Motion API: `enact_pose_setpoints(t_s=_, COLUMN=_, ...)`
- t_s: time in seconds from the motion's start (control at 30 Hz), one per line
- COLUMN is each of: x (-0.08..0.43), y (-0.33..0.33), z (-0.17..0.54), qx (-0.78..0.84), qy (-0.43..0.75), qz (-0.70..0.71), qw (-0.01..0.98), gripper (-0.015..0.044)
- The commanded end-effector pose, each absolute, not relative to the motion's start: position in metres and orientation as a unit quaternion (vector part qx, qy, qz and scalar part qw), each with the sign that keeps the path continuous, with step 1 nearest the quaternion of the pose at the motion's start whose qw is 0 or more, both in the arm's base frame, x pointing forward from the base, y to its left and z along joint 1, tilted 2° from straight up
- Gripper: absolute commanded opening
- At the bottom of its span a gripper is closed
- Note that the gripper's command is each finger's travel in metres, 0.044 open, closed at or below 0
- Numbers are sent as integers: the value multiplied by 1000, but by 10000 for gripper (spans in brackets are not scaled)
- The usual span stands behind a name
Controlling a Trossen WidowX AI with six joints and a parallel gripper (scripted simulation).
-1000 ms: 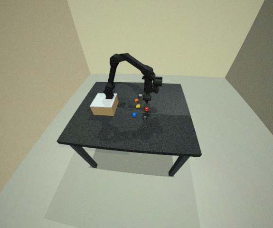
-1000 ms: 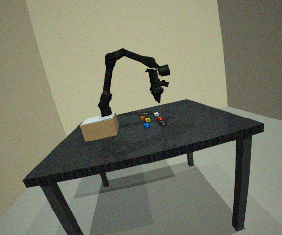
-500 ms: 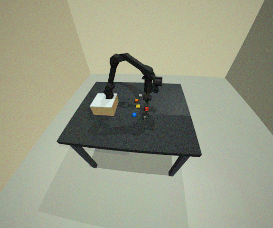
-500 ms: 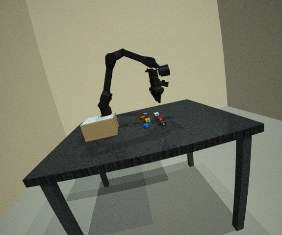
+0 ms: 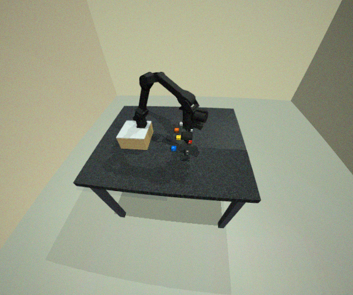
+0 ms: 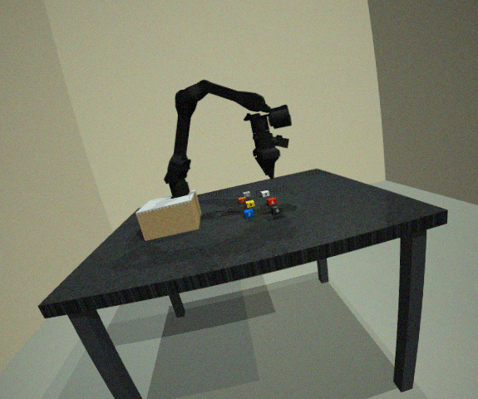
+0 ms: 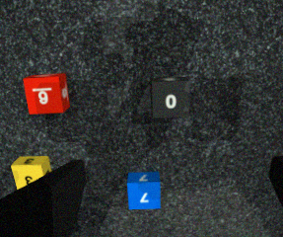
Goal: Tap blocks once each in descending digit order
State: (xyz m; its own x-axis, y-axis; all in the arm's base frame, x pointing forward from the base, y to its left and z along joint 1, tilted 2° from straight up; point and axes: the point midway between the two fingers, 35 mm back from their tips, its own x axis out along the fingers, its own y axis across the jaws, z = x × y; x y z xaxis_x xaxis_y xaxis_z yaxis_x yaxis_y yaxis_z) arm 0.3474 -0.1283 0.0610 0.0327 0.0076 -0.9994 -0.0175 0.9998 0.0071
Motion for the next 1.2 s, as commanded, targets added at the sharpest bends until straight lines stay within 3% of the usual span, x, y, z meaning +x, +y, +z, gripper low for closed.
enact_pose_setpoints(t_s=0.0, x=348, y=-128, z=58, qx=-11, qy=698, qz=20, qw=715, gripper=400)
enact_pose_setpoints(t_s=0.63, x=346, y=-128, z=58, qx=-11, qy=699, qz=20, qw=715, gripper=400)
enact_pose_setpoints(t_s=0.93, x=253, y=-123, z=56, qx=-11, qy=701, qz=20, qw=712, gripper=400)
enact_pose_setpoints(t_s=1.03, x=245, y=-122, z=55, qx=-11, qy=702, qz=20, qw=712, gripper=400)
enact_pose_setpoints(t_s=1.17, x=249, y=-123, z=3, qx=-11, qy=702, qz=20, qw=712, gripper=295)
